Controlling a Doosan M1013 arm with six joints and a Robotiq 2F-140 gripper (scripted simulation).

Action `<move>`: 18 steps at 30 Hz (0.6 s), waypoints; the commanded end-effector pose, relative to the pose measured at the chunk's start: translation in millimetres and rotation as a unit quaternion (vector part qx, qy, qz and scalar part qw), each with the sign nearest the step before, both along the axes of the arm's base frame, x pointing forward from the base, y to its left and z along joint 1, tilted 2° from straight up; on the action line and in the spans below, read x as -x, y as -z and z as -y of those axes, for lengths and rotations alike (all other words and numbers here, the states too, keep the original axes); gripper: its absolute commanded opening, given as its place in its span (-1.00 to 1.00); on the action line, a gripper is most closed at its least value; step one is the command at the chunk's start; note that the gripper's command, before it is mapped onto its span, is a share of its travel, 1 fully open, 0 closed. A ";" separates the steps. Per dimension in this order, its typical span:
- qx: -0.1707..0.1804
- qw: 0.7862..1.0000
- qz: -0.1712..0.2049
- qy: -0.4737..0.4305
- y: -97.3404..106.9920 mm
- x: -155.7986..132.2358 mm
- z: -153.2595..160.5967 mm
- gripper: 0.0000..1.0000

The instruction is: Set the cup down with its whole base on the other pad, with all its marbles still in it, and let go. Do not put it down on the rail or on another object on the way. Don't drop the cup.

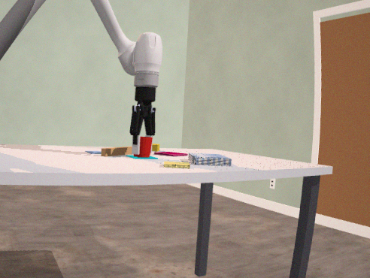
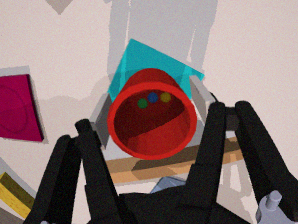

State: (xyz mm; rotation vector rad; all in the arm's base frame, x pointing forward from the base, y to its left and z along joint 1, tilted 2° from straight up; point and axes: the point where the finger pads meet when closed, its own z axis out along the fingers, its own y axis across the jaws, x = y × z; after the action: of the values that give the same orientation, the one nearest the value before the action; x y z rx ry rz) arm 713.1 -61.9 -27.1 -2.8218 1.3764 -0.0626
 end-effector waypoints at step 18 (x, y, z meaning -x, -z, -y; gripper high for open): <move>0.000 1.000 0.000 0.000 -9.9 0.3 -0.2 0.18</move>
State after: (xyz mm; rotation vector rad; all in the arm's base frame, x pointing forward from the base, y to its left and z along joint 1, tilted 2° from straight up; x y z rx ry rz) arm 712.7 -61.8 -17.7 -2.8217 1.3764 -0.0626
